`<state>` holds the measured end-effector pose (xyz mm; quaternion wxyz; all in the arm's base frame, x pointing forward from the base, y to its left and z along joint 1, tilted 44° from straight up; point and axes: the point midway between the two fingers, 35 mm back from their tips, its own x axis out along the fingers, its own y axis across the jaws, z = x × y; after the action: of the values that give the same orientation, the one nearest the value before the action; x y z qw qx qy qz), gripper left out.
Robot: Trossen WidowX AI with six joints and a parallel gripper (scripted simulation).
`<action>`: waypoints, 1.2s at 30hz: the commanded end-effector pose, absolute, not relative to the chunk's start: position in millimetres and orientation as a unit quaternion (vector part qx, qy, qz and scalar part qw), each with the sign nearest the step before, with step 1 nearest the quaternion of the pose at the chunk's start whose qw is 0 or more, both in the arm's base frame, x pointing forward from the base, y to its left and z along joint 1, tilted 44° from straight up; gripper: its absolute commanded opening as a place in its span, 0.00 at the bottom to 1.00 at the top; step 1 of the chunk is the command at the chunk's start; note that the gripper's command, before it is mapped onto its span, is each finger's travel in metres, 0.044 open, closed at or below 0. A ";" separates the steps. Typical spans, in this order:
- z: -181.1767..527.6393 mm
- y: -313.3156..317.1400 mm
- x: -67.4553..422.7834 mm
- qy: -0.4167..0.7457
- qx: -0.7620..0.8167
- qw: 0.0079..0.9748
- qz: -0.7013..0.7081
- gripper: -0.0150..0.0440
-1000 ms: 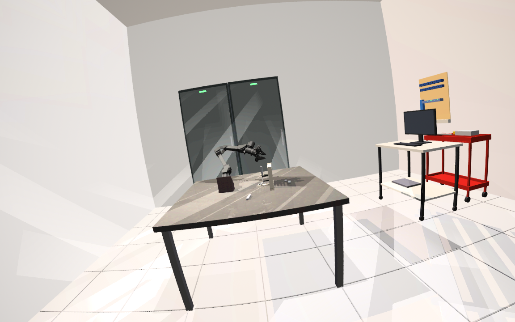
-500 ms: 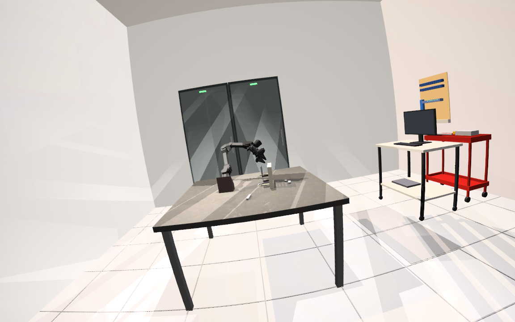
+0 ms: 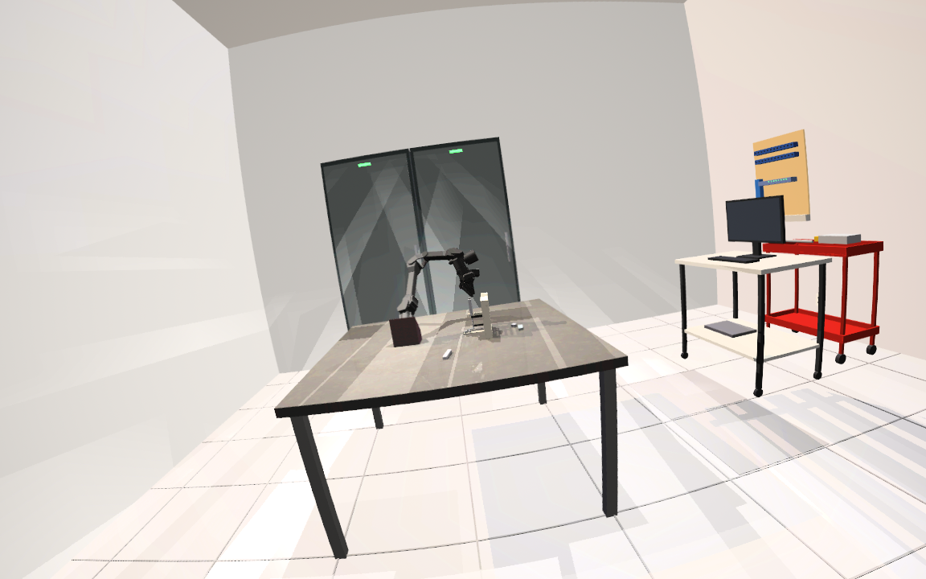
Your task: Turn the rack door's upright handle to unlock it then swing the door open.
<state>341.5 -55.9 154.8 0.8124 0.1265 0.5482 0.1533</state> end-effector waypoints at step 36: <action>138.2 -53.9 332.0 0.625 0.308 0.680 0.227 0.73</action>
<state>331.9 -59.1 143.3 0.6830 0.3044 0.6242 0.2264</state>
